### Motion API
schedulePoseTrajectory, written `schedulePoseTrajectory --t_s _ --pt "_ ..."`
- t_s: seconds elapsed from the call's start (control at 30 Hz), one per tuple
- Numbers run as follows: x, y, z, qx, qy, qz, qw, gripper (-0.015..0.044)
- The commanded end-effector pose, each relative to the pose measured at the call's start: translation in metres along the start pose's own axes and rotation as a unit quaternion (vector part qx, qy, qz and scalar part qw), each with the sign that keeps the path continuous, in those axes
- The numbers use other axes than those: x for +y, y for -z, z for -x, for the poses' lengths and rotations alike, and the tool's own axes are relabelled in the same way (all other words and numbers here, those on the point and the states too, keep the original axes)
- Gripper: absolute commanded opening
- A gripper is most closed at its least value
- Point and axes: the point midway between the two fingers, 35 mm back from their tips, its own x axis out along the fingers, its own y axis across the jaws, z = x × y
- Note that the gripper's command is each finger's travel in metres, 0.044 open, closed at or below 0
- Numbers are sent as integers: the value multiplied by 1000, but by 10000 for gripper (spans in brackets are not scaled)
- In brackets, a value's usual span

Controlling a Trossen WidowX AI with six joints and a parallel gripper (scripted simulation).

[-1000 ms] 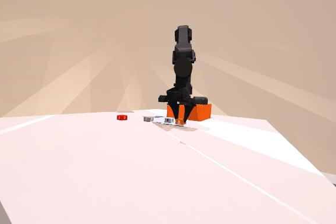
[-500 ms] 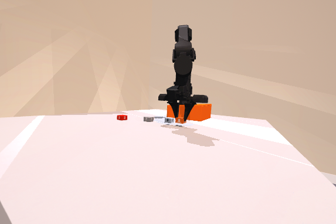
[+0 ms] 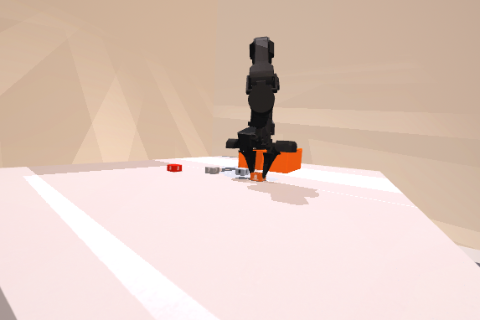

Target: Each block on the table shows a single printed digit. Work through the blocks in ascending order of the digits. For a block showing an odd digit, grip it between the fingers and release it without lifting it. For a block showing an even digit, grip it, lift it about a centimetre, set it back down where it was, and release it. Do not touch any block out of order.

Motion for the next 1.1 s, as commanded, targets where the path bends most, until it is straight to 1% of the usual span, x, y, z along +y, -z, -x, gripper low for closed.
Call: schedulePoseTrajectory --t_s 0.0,0.1,0.43,0.47,0.57,0.67,0.8,0.87,0.97,1.0,1.07 --pt "-1 1 -1 1 2 2 1000 120" --pt "-1 1 -1 1 2 2 1000 120" --pt "-1 1 -1 1 2 2 1000 383" --pt "-1 1 -1 1 2 2 1000 400" --pt "-1 1 1 1 2 2 1000 400" --pt "-1 0 32 0 2 2 1000 400" --pt "-1 1 35 0 2 2 1000 400" --pt "0 -1 48 0 2 2 1000 348" --pt "0 -1 102 0 1 2 1000 269" --pt "0 0 113 0 1 2 1000 242" --pt "0 0 116 0 1 2 1000 190"
